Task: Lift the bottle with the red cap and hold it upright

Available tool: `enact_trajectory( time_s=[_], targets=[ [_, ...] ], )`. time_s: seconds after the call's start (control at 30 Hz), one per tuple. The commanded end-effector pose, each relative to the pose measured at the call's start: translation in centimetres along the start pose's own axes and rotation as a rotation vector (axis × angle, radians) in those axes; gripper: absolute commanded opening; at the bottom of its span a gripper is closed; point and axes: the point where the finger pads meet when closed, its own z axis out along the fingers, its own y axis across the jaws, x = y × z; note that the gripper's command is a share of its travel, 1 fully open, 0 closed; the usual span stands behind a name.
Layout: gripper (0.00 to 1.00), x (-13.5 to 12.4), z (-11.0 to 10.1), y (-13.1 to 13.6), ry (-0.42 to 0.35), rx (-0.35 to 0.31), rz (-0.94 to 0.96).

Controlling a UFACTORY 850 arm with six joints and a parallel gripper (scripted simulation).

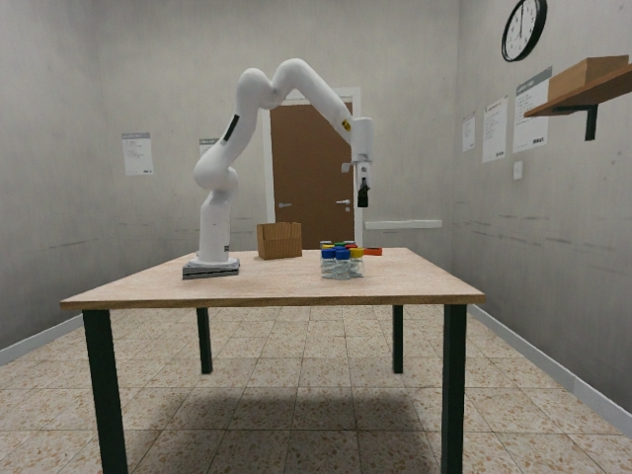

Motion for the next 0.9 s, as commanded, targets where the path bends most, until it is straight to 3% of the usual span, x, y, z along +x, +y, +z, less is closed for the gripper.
enact_trajectory(
  time_s=[0.0, 0.27, 0.5, 0.53, 0.87],
  targets=[
    [0.79, 0.2, 1.9, 0.1, 0.001, 0.000, 0.004],
    [0.79, -0.4, 12.0, -0.1, -0.004, 0.000, -0.003],
    [0.79, -0.4, 12.2, -0.1, -0.004, 0.000, -0.003],
    [0.79, 0.1, 11.0, -0.1, 0.001, 0.001, -0.002],
    [0.79, -0.5, 12.2, -0.1, -0.004, 0.000, -0.003]
  ],
)
